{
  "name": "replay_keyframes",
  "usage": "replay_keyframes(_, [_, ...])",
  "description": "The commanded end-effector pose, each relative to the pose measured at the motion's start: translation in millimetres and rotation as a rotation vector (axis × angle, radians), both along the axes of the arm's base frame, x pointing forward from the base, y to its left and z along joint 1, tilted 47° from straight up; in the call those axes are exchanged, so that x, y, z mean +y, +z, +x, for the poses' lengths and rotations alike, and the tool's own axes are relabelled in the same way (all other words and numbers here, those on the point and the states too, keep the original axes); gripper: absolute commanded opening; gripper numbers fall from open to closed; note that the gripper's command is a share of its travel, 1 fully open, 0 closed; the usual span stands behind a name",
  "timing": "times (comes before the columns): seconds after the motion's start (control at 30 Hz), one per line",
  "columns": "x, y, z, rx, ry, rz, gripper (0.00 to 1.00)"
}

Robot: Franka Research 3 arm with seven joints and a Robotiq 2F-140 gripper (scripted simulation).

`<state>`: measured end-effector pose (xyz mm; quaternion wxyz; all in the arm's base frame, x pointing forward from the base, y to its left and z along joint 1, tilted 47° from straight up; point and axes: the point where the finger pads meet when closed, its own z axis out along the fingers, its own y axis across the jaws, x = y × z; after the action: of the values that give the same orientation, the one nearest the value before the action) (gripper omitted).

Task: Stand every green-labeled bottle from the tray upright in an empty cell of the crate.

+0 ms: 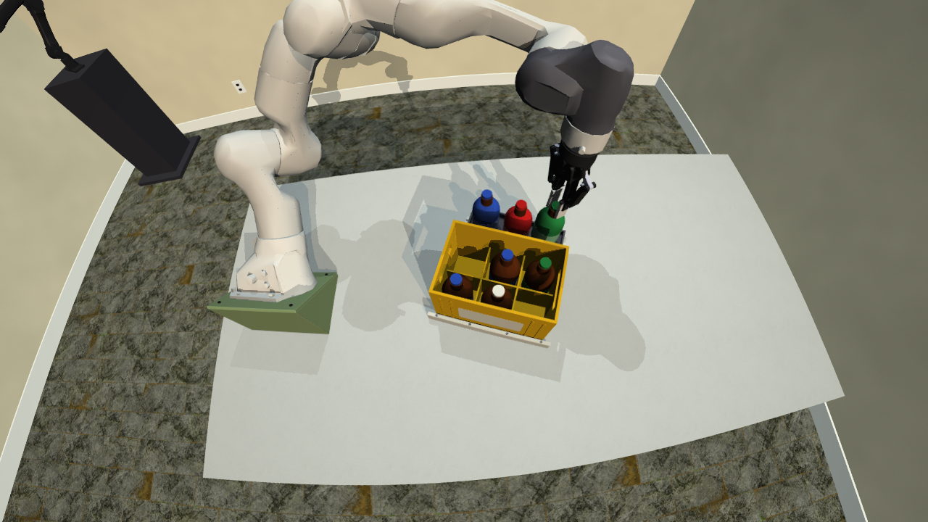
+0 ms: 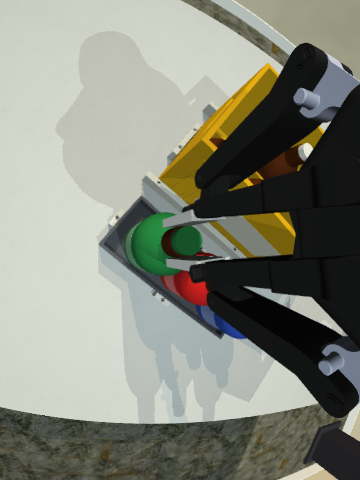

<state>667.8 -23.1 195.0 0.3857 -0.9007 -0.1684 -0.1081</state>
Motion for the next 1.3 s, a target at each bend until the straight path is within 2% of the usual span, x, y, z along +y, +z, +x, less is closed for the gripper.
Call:
replay_keyframes(0.0, [-9.7, 4.2, 2.1, -0.006, -0.014, -0.012, 0.0])
replay_keyframes(1.27, [-18.0, 10.6, 2.1, -0.006, -0.014, -0.012, 0.0])
